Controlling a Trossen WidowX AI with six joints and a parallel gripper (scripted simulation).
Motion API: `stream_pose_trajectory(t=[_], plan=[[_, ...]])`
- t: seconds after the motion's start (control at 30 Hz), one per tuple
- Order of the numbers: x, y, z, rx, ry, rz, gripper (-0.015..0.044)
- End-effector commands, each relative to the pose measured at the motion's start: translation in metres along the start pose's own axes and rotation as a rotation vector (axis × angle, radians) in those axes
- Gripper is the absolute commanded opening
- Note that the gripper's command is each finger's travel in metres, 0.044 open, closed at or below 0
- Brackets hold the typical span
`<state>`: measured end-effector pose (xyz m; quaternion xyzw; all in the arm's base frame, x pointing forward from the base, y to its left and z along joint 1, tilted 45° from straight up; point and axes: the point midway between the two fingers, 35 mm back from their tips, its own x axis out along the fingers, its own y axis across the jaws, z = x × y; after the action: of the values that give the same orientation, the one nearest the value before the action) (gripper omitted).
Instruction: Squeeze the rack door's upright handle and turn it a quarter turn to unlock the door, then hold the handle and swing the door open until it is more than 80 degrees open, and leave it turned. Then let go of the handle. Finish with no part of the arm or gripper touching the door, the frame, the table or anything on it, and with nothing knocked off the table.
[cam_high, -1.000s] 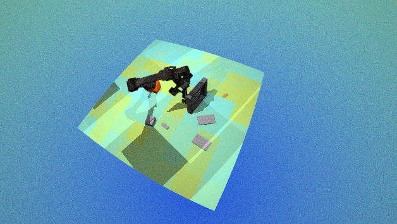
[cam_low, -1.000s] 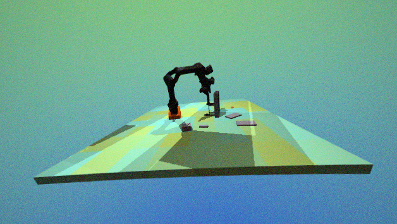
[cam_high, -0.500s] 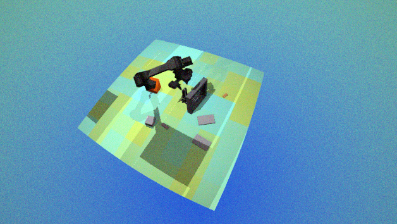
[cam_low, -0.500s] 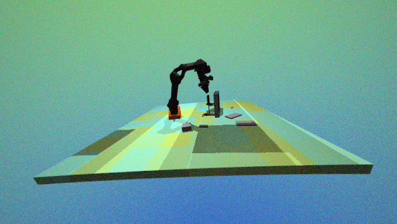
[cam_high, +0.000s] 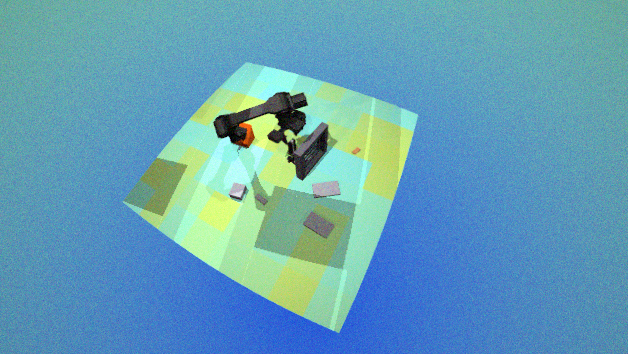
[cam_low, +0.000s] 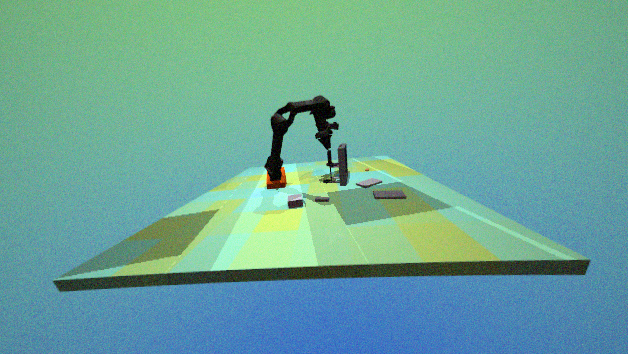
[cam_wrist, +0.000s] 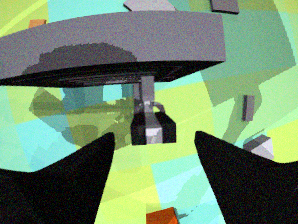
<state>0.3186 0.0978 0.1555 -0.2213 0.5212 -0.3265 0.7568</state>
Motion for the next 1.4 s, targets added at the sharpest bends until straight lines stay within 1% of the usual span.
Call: stream_pose_trajectory(t=[0.0, 1.0, 1.27, 1.37], plan=[[0.009, 0.001, -0.001, -0.01, 0.034, -0.001, 0.0291], [0.054, 0.0, -0.005, -0.037, 0.214, 0.021, 0.0291], [0.054, 0.0, -0.005, -0.037, 0.214, 0.021, 0.0081], [0.054, 0.0, -0.005, -0.037, 0.214, 0.021, 0.0061]])
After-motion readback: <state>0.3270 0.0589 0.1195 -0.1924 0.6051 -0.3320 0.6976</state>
